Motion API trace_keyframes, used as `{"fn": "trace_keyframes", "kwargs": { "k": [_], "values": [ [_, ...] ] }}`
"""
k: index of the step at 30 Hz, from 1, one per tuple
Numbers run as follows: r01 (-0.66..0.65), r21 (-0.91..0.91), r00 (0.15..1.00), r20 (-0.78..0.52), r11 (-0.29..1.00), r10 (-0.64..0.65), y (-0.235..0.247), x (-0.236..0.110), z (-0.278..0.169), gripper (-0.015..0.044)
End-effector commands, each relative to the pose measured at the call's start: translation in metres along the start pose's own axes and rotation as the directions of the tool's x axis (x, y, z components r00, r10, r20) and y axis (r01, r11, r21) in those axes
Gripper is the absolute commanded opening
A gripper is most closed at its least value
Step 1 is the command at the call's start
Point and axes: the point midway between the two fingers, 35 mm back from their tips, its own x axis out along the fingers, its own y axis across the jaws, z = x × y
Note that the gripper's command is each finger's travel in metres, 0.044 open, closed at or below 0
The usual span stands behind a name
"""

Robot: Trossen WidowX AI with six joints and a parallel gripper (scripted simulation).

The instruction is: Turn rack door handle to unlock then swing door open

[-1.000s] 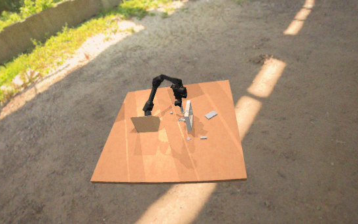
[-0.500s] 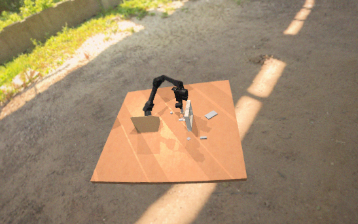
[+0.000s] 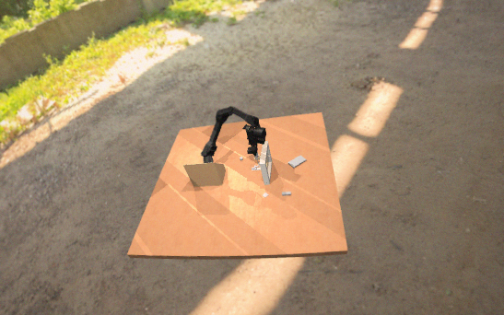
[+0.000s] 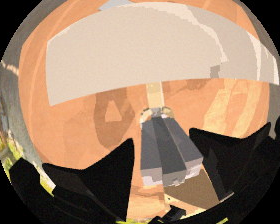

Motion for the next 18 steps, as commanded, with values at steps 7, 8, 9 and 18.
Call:
{"fn": "trace_keyframes", "kwargs": {
  "k": [7, 8, 9, 18],
  "values": [
    [0.007, 0.005, 1.0, -0.002, 1.0, -0.007, -0.0001, 0.0006, -0.0017, 0.0094],
    [0.007, 0.005, 1.0, -0.002, 1.0, -0.007, -0.0001, 0.0006, -0.0017, 0.0088],
    [0.007, 0.005, 1.0, -0.002, 1.0, -0.007, -0.0001, 0.0006, -0.0017, 0.0081],
    [0.007, 0.005, 1.0, -0.002, 1.0, -0.007, -0.0001, 0.0006, -0.0017, 0.0026]
  ]
}}
